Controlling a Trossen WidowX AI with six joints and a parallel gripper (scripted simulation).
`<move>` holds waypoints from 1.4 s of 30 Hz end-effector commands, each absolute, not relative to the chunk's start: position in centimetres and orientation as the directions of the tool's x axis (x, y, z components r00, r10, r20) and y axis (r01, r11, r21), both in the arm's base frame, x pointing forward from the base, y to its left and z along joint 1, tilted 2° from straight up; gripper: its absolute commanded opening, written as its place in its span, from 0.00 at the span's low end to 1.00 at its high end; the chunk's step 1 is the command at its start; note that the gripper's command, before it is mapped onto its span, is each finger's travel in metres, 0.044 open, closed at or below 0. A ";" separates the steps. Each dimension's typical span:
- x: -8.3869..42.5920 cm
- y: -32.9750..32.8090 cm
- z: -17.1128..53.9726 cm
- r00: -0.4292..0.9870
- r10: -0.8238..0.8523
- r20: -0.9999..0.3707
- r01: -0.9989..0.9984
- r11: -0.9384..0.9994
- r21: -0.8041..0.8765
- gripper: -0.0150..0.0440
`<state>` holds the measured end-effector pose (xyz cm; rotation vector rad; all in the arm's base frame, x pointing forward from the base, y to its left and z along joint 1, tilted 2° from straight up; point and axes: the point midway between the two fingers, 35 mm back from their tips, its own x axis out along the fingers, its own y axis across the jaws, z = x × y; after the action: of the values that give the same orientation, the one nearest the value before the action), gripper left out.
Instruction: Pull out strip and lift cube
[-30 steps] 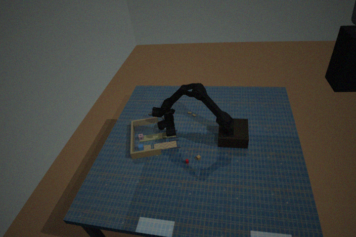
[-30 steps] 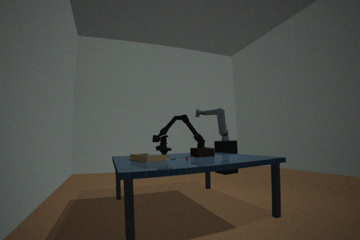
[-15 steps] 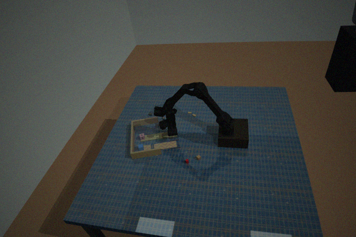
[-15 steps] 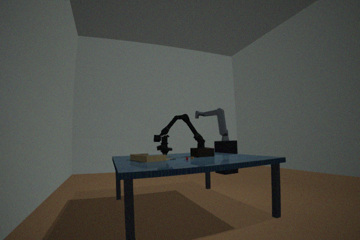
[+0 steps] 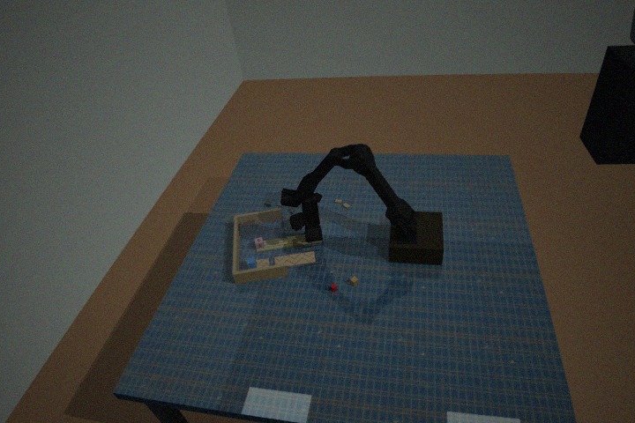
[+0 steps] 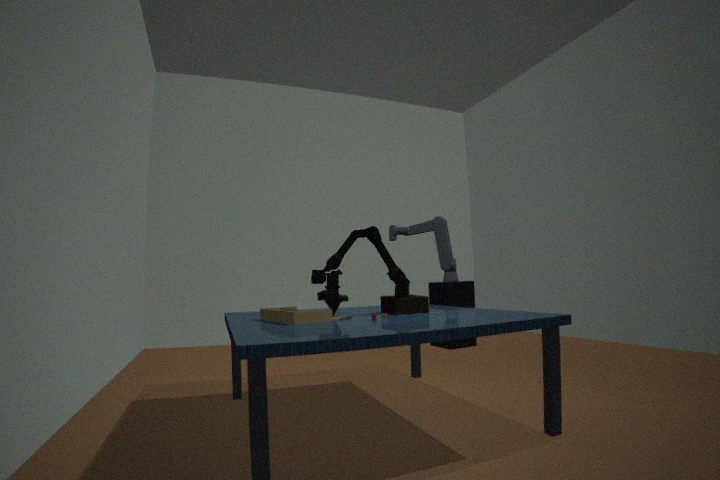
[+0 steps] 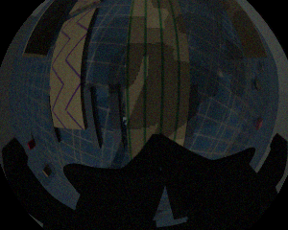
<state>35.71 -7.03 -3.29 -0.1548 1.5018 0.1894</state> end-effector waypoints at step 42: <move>28.5 -8.8 -4.2 0.034 0.026 -0.999 -0.220 0.975 0.018 0.25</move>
<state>29.68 -8.73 -3.72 -0.1596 1.5011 0.1868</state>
